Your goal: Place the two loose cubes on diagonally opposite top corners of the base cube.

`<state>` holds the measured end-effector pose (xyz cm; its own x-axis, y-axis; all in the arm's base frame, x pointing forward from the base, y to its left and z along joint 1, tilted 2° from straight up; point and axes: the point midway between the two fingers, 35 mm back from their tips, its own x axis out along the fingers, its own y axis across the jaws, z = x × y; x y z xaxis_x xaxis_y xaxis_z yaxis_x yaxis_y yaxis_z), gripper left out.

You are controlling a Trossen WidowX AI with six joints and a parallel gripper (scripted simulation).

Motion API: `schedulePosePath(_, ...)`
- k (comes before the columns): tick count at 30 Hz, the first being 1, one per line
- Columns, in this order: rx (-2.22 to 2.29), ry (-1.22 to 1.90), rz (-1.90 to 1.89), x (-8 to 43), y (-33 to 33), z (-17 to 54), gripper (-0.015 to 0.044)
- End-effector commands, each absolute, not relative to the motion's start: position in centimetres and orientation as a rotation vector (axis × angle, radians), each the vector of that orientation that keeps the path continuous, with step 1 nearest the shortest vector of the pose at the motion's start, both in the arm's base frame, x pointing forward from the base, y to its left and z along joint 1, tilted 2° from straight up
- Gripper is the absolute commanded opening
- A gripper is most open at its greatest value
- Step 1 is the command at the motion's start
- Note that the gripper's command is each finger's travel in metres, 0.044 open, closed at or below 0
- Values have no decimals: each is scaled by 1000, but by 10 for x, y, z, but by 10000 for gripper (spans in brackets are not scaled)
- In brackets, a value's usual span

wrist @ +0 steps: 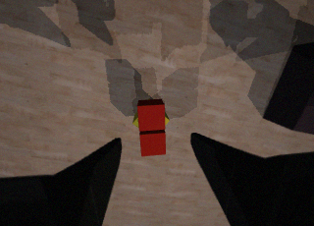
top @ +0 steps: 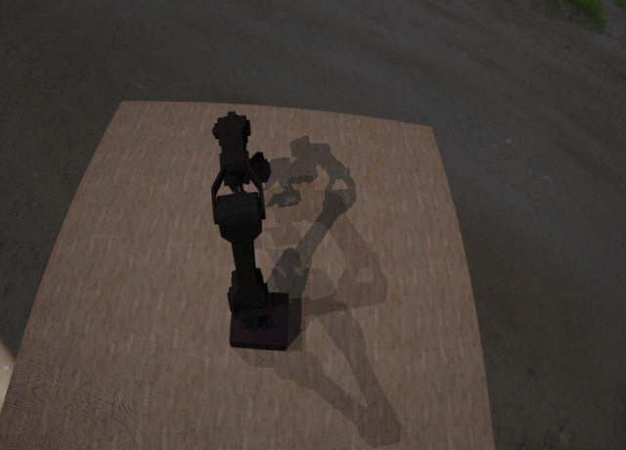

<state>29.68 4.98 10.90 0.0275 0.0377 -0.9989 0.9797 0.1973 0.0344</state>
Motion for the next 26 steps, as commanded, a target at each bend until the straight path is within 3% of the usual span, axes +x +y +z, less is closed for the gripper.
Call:
schedulePosePath(1,1099,1301,-1021,294,70,110,389)
schedulePosePath(10,1105,1310,-1018,252,183,115,400)
schedulePosePath(26,1105,1310,-1018,251,185,115,400)
